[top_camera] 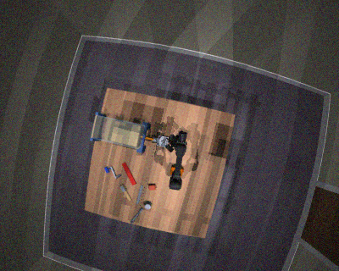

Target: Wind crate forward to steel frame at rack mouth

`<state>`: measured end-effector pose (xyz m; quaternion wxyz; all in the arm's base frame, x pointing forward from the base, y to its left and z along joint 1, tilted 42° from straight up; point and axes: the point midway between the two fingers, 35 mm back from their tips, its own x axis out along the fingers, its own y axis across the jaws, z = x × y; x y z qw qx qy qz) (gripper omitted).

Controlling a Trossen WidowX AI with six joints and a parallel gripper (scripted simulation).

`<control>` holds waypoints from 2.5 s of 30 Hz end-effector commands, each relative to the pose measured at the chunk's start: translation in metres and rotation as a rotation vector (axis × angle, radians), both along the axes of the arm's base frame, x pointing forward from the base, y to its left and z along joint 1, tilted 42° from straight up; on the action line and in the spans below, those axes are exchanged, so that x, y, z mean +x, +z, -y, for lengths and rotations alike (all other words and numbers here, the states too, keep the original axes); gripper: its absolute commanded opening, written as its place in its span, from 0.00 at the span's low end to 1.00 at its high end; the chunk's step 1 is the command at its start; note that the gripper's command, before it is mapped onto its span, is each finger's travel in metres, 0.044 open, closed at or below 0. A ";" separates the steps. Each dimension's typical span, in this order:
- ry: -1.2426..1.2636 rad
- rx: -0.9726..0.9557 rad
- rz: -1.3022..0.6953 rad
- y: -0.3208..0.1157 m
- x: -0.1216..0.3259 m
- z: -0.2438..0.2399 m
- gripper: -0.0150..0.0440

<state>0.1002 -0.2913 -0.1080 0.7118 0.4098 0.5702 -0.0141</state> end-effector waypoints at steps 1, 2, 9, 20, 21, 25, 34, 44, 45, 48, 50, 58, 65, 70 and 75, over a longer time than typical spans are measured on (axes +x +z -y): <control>0.006 -0.017 0.003 -0.010 0.007 0.009 0.25; 0.006 -0.017 0.003 -0.010 0.008 0.010 0.25; 0.006 -0.018 0.004 -0.017 0.015 0.017 0.25; 0.006 -0.019 0.006 -0.024 0.028 0.026 0.25; 0.006 -0.019 0.006 -0.025 0.030 0.027 0.25; 0.006 -0.019 0.006 -0.028 0.035 0.030 0.25; 0.006 -0.020 0.008 -0.032 0.048 0.036 0.25; 0.006 -0.020 0.009 -0.036 0.064 0.040 0.25; 0.006 -0.020 0.009 -0.036 0.066 0.040 0.25; 0.006 -0.020 0.010 -0.037 0.071 0.041 0.25; 0.006 -0.021 0.010 -0.037 0.074 0.042 0.25; 0.006 -0.020 0.012 -0.038 0.088 0.043 0.25; 0.006 -0.020 0.013 -0.038 0.100 0.042 0.25; 0.006 -0.020 0.014 -0.038 0.108 0.041 0.25; 0.006 -0.020 0.014 -0.037 0.116 0.040 0.25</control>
